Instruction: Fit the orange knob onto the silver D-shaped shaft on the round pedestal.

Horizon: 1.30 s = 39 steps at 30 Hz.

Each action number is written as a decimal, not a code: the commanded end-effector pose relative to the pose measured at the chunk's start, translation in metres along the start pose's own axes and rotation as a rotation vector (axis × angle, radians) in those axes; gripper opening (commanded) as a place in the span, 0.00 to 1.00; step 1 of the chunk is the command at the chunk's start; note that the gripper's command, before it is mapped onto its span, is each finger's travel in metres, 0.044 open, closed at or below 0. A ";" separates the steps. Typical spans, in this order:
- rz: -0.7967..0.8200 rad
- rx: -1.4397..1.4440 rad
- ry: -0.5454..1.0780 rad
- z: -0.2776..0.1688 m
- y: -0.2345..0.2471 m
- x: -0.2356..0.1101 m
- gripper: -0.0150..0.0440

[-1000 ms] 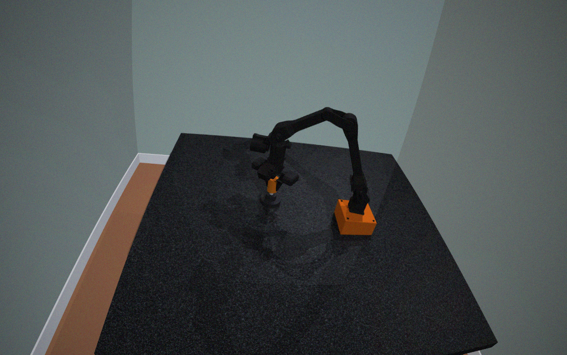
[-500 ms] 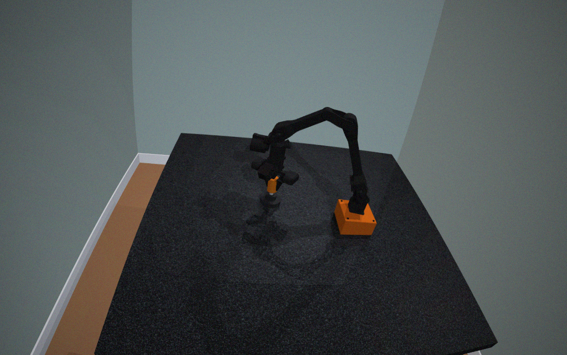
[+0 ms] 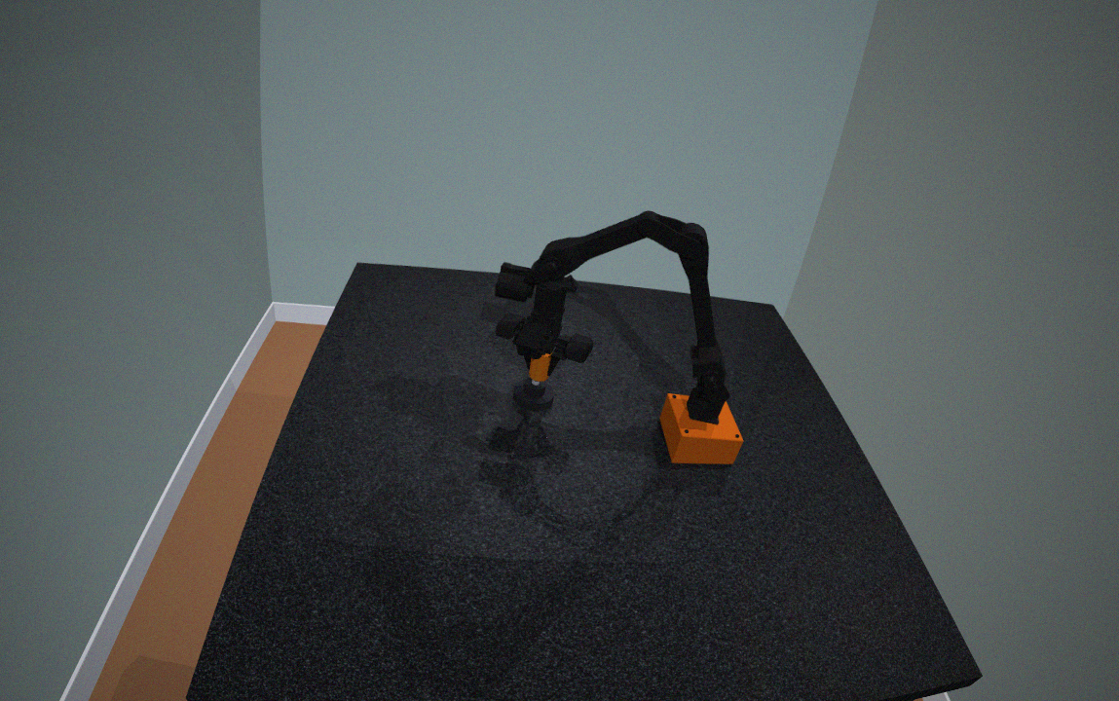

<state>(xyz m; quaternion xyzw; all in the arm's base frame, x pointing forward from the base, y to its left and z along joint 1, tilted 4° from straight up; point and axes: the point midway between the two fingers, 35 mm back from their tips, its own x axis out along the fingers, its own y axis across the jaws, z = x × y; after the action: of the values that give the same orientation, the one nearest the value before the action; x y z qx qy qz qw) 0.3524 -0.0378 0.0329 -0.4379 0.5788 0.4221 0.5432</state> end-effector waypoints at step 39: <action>-0.009 -0.219 0.003 0.000 -0.003 -0.003 0.25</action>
<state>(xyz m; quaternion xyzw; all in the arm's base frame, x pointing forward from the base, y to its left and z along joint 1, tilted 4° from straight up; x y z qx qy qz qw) 0.3537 -0.0379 0.0330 -0.4828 0.5406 0.4694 0.5044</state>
